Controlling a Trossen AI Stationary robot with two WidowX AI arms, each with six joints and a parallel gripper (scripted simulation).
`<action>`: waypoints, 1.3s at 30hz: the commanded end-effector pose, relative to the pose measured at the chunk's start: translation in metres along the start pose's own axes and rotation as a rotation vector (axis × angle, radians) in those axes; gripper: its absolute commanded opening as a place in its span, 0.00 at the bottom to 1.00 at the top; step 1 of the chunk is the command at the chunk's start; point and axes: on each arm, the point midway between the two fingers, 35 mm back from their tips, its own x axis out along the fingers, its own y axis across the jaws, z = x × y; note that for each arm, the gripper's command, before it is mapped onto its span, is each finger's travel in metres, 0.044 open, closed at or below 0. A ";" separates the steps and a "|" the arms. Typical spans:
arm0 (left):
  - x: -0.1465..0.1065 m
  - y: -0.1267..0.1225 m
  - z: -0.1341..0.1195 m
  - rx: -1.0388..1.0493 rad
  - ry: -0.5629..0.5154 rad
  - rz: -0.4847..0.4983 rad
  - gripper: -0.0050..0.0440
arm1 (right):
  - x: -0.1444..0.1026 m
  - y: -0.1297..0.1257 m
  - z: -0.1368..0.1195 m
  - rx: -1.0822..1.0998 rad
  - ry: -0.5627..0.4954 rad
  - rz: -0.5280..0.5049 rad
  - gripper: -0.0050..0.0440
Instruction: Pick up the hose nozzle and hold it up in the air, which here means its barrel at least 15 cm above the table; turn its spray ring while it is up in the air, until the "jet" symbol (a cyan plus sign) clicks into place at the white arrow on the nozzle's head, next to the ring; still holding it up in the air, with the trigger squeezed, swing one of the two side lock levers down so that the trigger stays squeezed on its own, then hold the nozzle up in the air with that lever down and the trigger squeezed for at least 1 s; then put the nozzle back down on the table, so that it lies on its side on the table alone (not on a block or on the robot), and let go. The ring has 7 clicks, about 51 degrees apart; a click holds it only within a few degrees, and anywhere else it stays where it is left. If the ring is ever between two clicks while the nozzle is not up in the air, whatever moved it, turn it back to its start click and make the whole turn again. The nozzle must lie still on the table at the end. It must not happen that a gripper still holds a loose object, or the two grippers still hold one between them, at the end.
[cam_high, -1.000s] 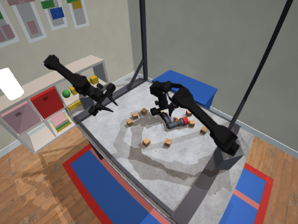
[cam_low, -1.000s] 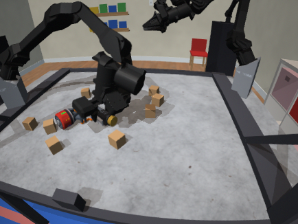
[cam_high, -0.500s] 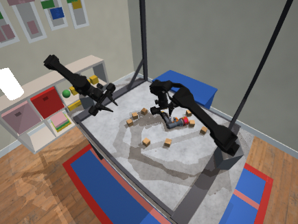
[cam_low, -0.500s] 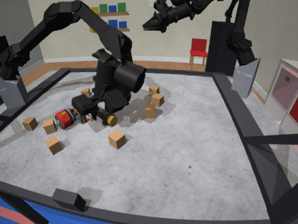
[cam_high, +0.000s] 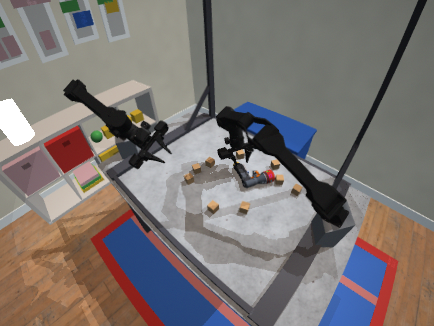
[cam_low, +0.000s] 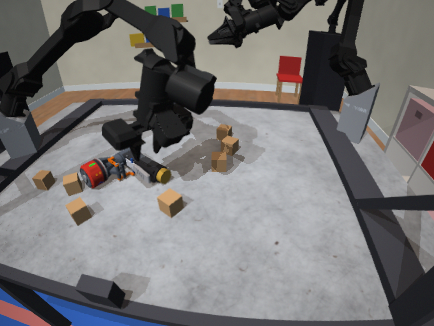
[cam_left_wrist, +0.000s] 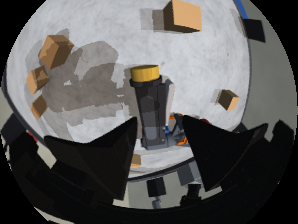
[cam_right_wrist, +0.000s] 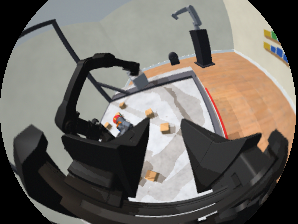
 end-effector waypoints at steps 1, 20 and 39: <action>-0.025 0.006 -0.003 -0.018 -0.024 0.009 0.58 | -0.002 -0.001 0.007 0.003 -0.019 -0.004 0.45; -0.028 0.009 -0.005 -0.071 -0.095 -0.007 0.58 | -0.002 -0.001 0.007 0.003 -0.019 -0.004 0.45; -0.050 0.023 -0.007 -0.219 -0.320 -0.034 0.58 | -0.002 -0.001 0.007 0.003 -0.019 -0.004 0.45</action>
